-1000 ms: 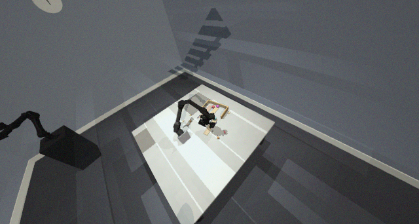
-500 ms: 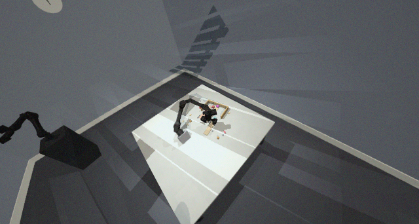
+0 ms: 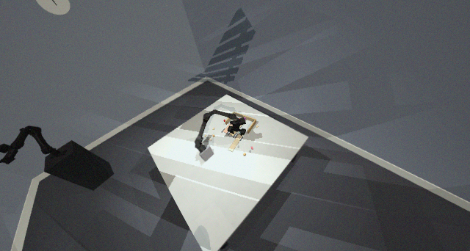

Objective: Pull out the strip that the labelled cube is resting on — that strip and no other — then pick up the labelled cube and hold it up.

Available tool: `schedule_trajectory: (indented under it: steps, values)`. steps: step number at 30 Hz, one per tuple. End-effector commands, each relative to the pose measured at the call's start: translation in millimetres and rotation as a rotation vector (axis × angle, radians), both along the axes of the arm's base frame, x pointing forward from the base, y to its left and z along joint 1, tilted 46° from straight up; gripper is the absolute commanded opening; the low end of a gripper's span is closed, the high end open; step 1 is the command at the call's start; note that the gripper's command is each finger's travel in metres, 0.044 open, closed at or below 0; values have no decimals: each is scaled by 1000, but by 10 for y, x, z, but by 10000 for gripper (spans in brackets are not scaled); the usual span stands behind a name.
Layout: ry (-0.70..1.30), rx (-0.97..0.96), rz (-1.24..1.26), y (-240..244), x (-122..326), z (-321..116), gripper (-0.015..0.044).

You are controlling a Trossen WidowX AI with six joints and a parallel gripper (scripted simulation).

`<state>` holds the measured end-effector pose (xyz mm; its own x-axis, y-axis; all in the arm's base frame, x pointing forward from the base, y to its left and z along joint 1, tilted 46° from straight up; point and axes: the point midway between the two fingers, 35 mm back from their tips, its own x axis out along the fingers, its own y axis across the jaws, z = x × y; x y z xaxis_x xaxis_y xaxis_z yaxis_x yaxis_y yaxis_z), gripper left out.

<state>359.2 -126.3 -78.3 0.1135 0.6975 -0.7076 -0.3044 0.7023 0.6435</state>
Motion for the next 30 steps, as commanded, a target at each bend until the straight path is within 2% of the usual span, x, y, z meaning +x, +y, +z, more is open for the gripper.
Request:
schedule_trajectory:
  steps: [1,17,24,30]
  values:
    - [3,6,-3,4,154,37,440]
    - [1,6,-3,6,645,163,440]
    - [1,6,-3,65,660,101,256]
    - [1,6,-3,133,675,30,250]
